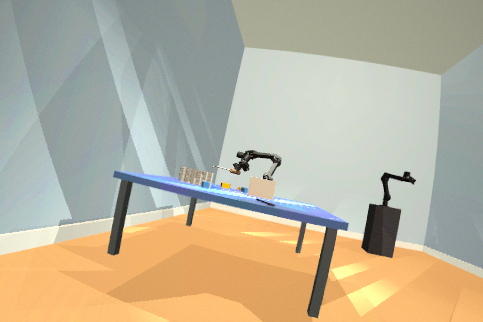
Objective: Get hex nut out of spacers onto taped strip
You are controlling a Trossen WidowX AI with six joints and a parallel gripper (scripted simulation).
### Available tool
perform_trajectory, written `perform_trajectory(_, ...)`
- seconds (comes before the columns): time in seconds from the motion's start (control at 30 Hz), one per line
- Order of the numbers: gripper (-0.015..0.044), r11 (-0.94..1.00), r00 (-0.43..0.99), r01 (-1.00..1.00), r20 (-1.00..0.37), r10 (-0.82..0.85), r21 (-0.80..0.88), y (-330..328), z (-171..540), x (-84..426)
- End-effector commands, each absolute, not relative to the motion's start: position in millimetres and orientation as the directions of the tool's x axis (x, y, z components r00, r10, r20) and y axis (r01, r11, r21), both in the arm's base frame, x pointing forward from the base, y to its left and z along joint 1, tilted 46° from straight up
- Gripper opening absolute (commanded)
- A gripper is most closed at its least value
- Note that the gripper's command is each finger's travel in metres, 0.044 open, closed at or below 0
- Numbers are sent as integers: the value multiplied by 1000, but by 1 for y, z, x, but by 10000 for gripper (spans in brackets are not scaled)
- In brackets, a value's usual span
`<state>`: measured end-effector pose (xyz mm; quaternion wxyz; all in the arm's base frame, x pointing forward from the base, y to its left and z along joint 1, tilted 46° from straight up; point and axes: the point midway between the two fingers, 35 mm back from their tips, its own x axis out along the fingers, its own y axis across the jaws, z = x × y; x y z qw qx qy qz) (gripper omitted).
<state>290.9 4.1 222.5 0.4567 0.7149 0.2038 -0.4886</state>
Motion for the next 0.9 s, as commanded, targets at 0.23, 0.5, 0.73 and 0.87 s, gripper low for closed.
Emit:
perform_trajectory(0.23, 0, -158, 429, 881, -893, -134, 446, 33, 210, 310)
perform_trajectory(0.5, 0, 88, 353, 934, -929, -110, 345, 65, 181, 311)
perform_trajectory(0.73, 0, 311, 341, 904, -934, -109, 294, 85, 170, 317)
perform_trajectory(0.87, 0, 436, 336, 862, -935, -109, 259, 96, 164, 320)
